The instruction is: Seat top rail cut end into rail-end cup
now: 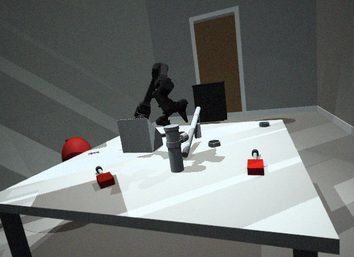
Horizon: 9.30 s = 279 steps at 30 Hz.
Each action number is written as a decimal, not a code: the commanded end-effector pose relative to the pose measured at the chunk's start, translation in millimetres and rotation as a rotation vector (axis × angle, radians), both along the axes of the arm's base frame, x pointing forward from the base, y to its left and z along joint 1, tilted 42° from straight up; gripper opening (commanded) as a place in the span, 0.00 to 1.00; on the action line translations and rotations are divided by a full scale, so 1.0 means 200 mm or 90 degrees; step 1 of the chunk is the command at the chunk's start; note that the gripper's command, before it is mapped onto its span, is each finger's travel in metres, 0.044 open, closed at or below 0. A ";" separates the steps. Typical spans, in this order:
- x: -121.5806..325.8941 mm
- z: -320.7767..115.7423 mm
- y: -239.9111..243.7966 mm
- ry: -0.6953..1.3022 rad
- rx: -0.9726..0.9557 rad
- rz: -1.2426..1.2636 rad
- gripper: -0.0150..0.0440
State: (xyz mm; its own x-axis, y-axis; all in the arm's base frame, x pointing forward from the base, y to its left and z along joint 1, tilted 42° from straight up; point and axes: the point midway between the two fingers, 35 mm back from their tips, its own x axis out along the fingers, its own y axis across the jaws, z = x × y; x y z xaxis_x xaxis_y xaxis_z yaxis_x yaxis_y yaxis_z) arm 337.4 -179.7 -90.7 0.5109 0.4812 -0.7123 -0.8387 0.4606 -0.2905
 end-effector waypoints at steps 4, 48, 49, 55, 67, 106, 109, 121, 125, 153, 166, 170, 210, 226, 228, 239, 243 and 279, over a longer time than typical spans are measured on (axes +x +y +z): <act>-0.02 -0.07 0.06 0.010 0.009 -0.003 1.00; 0.16 -0.31 0.23 0.009 0.011 -0.003 1.00; 0.16 -0.31 0.23 0.009 0.011 -0.003 0.96; 0.16 -0.31 0.23 0.009 0.011 -0.003 0.69; 0.14 -0.31 0.23 -0.004 0.010 0.012 0.25; 0.02 -0.31 0.24 -0.112 0.006 0.138 0.25; 0.01 -0.31 0.24 -0.121 0.006 0.149 0.25; 0.01 -0.31 0.24 -0.120 0.006 0.147 0.25; 0.02 -0.31 0.24 -0.116 0.006 0.143 0.25; 0.01 -0.21 0.24 -0.120 0.008 0.147 1.00; 0.00 -0.04 0.25 -0.116 0.011 0.140 1.00; 0.00 0.11 0.26 -0.002 0.102 0.005 1.00; -0.07 0.59 0.60 0.860 0.587 -0.968 1.00; -0.03 0.49 0.80 1.134 0.512 -1.330 1.00; -0.03 0.47 0.81 1.134 0.512 -1.330 1.00; -0.03 0.33 0.94 1.135 0.512 -1.330 1.00; -0.03 0.30 0.97 1.135 0.512 -1.329 1.00; -0.03 0.10 1.15 1.137 0.512 -1.328 1.00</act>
